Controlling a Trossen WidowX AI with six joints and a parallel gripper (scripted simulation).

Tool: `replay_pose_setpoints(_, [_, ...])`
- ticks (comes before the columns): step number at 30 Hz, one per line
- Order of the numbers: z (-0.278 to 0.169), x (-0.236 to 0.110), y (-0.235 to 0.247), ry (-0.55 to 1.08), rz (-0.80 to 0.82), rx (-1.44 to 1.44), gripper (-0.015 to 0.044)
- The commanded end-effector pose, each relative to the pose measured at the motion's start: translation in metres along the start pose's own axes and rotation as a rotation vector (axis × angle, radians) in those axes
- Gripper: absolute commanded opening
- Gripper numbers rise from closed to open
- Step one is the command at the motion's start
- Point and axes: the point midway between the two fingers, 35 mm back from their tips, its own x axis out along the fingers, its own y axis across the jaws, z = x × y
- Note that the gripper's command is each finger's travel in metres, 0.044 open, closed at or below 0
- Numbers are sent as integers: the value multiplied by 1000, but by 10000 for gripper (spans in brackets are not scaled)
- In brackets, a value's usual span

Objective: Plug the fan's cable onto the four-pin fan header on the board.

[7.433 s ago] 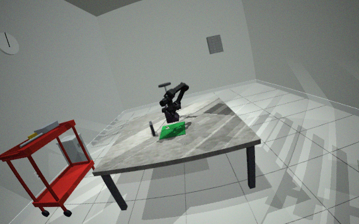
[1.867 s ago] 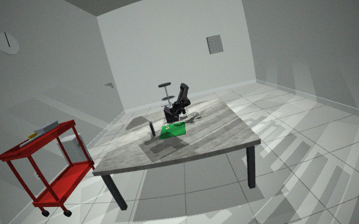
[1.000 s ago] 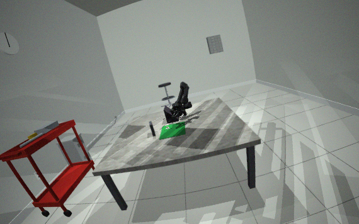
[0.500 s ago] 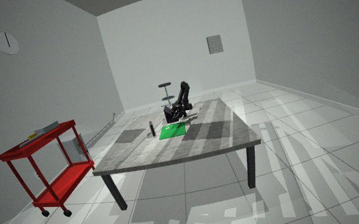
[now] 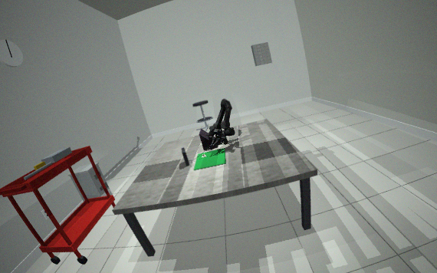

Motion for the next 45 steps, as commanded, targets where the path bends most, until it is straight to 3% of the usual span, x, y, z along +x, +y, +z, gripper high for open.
replay_pose_setpoints(1, [-2, 1, 0, -6, 0, 7, 0])
replay_pose_setpoints(45, [-39, 8, 0, -5, -1, 7, 0])
